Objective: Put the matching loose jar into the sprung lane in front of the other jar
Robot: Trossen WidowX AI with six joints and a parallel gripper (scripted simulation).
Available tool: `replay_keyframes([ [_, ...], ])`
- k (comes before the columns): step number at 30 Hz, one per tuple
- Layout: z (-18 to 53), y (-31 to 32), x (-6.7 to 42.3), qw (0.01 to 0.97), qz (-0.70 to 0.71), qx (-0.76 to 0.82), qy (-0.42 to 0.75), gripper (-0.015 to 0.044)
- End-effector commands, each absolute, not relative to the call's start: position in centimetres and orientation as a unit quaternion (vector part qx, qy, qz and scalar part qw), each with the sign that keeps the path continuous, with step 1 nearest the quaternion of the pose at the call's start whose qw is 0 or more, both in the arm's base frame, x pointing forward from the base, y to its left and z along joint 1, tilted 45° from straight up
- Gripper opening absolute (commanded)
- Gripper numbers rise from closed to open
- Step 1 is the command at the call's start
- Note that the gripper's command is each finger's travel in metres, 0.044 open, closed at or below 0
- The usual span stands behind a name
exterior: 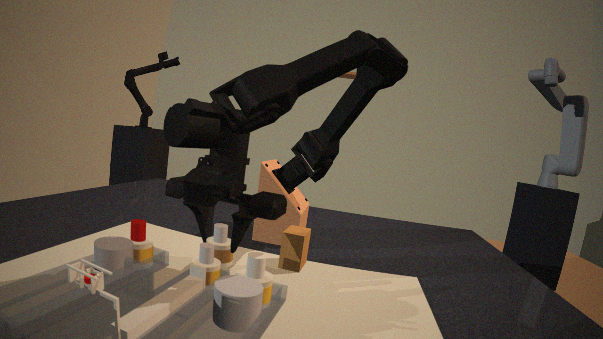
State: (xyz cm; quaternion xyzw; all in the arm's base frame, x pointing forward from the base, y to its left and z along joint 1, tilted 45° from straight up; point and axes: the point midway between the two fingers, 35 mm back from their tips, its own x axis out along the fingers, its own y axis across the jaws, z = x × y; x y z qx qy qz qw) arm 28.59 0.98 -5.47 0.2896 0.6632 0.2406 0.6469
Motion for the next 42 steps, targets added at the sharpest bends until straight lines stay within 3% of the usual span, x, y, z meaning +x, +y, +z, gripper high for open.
replay_keyframes([
  [1,-5.4,0.9,29.3,0.651,0.242,0.289,0.658,0.0],
  [42,-5.5,0.9,31.3,0.652,0.242,0.289,0.658,0.0],
])
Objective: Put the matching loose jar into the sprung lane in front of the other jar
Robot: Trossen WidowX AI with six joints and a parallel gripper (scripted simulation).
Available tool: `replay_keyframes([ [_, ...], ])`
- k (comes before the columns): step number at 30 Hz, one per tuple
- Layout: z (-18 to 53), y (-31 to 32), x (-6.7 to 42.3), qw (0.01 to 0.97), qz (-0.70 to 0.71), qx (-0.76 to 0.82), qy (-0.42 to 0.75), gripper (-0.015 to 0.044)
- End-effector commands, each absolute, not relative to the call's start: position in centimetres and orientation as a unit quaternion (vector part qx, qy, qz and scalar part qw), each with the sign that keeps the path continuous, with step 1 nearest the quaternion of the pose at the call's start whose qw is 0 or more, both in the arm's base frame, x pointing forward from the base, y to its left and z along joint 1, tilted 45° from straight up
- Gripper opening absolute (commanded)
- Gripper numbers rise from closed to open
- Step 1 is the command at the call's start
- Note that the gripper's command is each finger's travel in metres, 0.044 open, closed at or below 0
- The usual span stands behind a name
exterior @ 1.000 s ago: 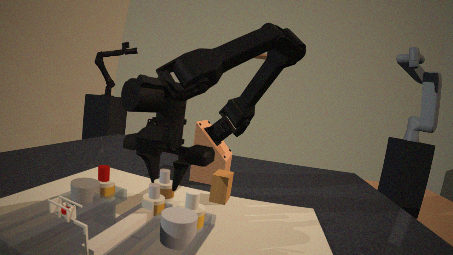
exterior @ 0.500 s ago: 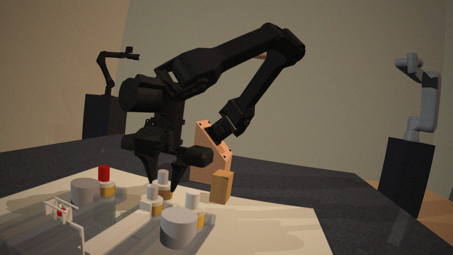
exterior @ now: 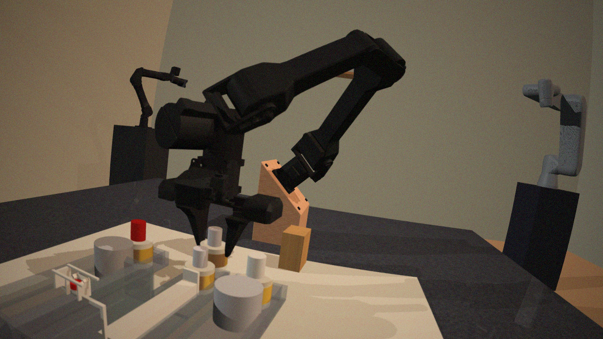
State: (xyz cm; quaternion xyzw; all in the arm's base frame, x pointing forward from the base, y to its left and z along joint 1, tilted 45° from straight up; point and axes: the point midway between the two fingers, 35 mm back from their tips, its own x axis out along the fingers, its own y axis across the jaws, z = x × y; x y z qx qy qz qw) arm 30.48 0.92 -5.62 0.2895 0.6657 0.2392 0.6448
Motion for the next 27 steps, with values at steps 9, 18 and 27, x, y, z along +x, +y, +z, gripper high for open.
replay_keyframes([
  [9,-5.4,0.9,31.8,0.652,0.242,0.289,0.658,0.0],
  [18,-5.4,0.9,32.2,0.652,0.242,0.289,0.658,0.0],
  [27,-5.3,0.9,32.7,0.652,0.242,0.289,0.658,0.0],
])
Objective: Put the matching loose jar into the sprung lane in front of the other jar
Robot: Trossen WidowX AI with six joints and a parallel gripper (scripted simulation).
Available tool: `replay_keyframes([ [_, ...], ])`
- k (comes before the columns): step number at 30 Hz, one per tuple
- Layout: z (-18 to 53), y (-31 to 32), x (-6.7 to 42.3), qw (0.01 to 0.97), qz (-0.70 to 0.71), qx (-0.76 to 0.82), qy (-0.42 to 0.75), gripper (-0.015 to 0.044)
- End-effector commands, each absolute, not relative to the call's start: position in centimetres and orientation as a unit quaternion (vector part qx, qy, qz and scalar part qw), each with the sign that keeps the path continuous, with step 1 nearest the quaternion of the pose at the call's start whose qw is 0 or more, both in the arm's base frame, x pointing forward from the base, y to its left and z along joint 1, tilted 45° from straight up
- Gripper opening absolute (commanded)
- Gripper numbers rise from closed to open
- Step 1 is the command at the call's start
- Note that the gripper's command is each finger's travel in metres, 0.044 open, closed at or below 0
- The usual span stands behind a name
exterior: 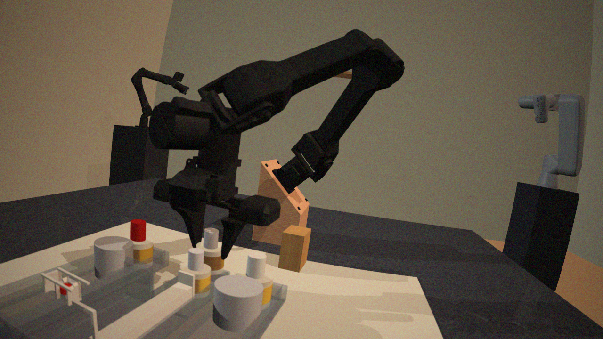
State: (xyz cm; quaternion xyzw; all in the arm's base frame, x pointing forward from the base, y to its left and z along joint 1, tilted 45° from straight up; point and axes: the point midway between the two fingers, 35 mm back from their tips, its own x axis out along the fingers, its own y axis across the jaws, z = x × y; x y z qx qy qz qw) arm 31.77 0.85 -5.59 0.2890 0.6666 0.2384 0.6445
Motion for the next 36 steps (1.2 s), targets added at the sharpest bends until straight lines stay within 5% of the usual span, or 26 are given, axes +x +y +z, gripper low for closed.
replay_keyframes([
  [1,-5.3,0.8,32.7,0.652,0.242,0.289,0.658,0.0],
  [36,-5.0,0.7,33.9,0.652,0.242,0.289,0.657,0.0],
])
